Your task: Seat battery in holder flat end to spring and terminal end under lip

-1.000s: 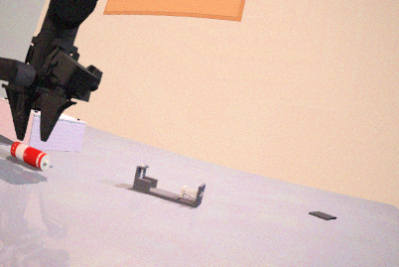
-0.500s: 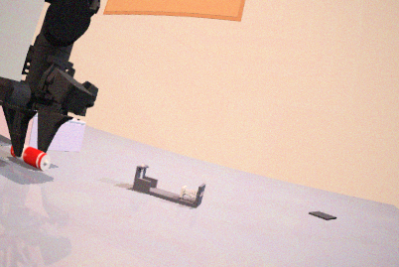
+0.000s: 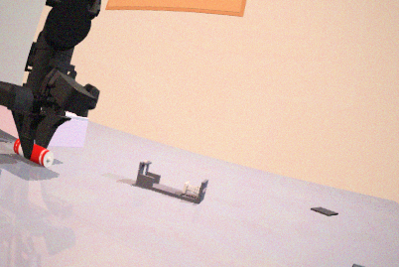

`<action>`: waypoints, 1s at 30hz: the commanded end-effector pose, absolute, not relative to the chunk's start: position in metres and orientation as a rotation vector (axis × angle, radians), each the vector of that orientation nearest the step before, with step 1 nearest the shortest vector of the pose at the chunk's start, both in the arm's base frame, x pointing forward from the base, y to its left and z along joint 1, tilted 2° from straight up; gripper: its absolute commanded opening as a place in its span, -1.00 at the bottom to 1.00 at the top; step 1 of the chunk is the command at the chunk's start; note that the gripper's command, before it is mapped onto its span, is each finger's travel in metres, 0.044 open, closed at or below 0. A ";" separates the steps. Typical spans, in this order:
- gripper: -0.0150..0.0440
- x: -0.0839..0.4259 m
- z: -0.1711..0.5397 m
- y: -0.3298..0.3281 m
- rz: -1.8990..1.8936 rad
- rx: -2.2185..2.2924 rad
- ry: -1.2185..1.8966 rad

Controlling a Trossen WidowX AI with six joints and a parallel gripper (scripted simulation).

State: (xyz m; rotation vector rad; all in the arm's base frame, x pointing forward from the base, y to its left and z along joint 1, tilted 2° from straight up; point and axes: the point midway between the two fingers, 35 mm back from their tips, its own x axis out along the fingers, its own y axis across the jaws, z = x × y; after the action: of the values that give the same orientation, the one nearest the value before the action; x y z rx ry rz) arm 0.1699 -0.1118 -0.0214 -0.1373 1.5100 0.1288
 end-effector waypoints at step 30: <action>-0.20 0.200 0.038 -0.101 -0.282 0.290 1.493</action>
State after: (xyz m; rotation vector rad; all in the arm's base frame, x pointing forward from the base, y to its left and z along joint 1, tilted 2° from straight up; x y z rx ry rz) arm 0.1909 -0.1027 0.0336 0.1894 1.5063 -0.1808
